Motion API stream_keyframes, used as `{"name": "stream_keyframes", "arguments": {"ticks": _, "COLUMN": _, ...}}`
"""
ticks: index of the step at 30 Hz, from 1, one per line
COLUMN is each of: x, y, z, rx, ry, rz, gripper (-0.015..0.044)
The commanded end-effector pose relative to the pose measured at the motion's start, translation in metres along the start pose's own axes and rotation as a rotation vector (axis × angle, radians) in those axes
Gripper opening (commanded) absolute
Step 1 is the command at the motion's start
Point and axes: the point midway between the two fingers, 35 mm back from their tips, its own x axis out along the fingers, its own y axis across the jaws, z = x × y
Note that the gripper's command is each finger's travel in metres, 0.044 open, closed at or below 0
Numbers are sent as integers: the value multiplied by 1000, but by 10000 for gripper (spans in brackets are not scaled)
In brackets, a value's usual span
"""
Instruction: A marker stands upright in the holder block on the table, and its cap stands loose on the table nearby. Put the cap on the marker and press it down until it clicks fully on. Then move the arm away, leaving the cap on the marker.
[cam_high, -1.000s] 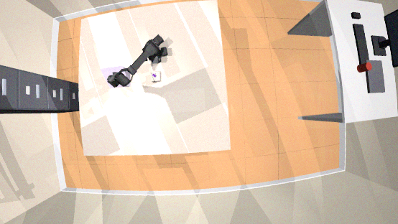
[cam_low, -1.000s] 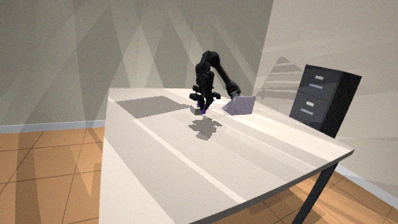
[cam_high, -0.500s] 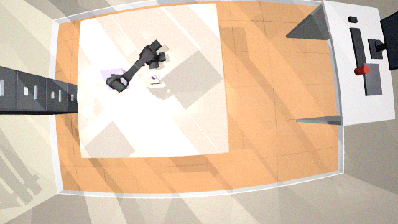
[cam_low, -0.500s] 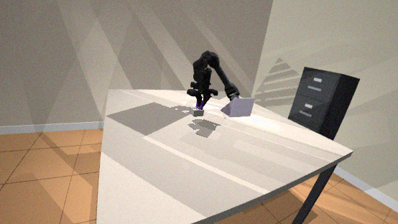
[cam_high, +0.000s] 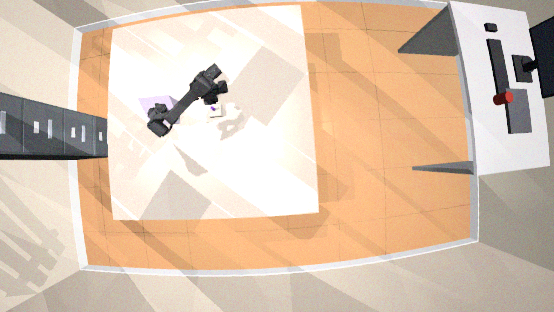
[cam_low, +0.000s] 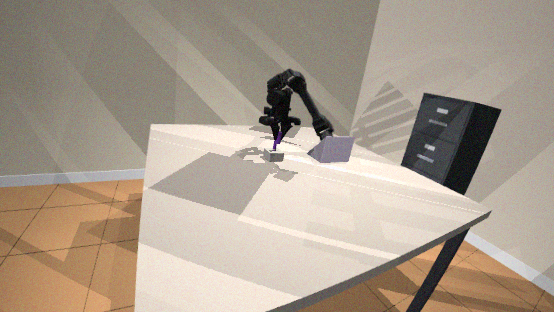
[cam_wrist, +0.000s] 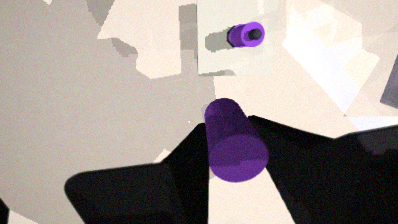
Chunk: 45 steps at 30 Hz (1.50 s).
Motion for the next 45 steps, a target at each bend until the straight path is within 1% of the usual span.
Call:
{"name": "stream_keyframes", "arguments": {"ticks": 1, "x": -6, "y": -6, "z": 13, "rx": -1, "ry": -3, "rz": 3, "gripper": 0}}
{"name": "stream_keyframes", "arguments": {"ticks": 14, "x": -20, "y": -26, "z": 50, "rx": 3, "ry": -4, "rz": 1, "gripper": 0}}
{"name": "stream_keyframes", "arguments": {"ticks": 18, "x": -20, "y": -27, "z": 52, "rx": 3, "ry": -4, "rz": 1, "gripper": 0}}
{"name": "stream_keyframes", "arguments": {"ticks": 29, "x": -10, "y": -27, "z": 51, "rx": 4, "ry": -4, "rz": 2, "gripper": 0}}
{"name": "stream_keyframes", "arguments": {"ticks": 45, "x": 16, "y": -26, "z": 52, "rx": 4, "ry": -4, "rz": 2, "gripper": 0}}
